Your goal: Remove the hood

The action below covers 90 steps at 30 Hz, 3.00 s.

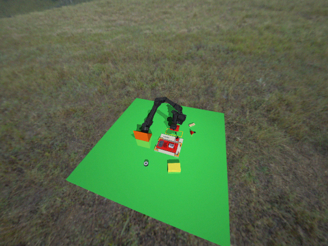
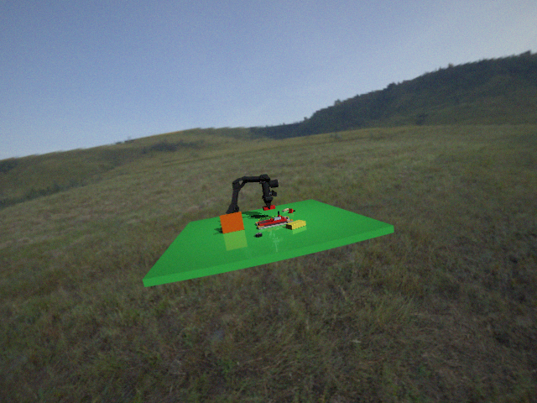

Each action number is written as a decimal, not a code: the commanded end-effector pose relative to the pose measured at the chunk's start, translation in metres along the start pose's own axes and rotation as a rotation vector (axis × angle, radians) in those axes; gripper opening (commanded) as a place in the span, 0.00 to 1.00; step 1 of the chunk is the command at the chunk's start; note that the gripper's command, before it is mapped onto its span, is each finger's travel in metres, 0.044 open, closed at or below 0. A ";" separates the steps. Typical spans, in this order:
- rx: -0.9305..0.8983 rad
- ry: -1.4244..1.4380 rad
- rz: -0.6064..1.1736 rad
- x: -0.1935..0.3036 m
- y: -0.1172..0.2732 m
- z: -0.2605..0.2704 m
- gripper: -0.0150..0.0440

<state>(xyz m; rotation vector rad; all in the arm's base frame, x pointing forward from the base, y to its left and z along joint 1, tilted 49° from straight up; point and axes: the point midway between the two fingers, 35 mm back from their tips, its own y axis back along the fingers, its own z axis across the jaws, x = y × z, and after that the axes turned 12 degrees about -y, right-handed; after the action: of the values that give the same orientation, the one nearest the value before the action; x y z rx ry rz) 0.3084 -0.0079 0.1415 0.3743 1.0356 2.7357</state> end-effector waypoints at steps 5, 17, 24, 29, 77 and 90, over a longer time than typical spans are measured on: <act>-0.004 0.000 -0.003 0.001 -0.006 0.001 0.25; -0.004 0.000 -0.003 0.000 -0.015 0.002 0.25; -0.004 0.000 -0.003 0.000 -0.021 0.002 0.25; -0.005 0.000 -0.003 0.001 -0.025 0.002 0.25; -0.010 0.001 -0.001 0.003 -0.057 0.003 0.25; -0.010 0.001 -0.001 0.003 -0.063 0.003 0.25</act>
<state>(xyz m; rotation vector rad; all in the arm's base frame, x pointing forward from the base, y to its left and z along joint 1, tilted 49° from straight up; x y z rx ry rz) 0.3120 0.0395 0.1020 0.3704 1.0294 2.7387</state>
